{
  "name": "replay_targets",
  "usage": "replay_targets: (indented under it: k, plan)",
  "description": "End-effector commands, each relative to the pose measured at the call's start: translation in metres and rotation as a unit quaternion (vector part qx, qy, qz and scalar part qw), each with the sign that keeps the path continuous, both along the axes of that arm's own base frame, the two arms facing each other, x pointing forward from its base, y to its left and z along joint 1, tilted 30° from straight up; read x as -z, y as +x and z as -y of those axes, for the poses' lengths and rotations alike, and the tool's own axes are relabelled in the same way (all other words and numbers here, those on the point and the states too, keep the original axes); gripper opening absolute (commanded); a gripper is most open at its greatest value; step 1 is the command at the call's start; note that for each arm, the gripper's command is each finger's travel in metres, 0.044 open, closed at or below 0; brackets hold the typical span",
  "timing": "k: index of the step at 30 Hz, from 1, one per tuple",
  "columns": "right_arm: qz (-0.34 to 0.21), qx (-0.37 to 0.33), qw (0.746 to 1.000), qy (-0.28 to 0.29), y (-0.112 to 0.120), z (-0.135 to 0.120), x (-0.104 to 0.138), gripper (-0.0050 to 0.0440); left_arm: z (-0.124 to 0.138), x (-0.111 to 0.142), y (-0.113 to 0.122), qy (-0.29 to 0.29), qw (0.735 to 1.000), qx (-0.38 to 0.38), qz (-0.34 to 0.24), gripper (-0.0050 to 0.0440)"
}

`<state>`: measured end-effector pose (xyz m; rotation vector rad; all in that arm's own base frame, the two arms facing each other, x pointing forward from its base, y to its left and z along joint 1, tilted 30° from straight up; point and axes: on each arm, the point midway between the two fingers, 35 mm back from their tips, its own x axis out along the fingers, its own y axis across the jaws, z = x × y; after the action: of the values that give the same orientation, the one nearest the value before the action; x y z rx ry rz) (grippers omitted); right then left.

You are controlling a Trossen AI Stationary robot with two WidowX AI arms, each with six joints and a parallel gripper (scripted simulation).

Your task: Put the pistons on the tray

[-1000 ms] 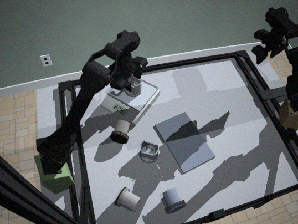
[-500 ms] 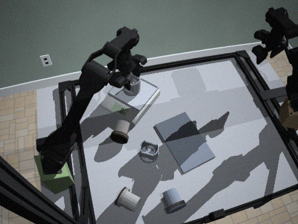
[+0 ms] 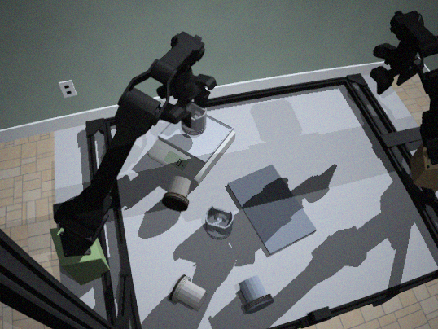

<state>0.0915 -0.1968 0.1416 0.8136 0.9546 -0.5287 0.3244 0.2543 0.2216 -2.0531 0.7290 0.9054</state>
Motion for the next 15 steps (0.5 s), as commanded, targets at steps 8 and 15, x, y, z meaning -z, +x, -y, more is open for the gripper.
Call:
replay_targets:
  k: [8, 15]
  plan:
    - [0.002, -0.001, 1.0, 0.0, 0.0, 0.0, 0.0, 0.044, 0.0, -0.023, -0.009, 0.009, 1.0, -0.001, 0.011, 0.0158]
    - [0.002, -0.001, 1.0, 0.0, 0.0, 0.0, 0.0, 0.044, 0.0, -0.033, -0.015, 0.009, 1.0, -0.001, 0.011, 0.0158]
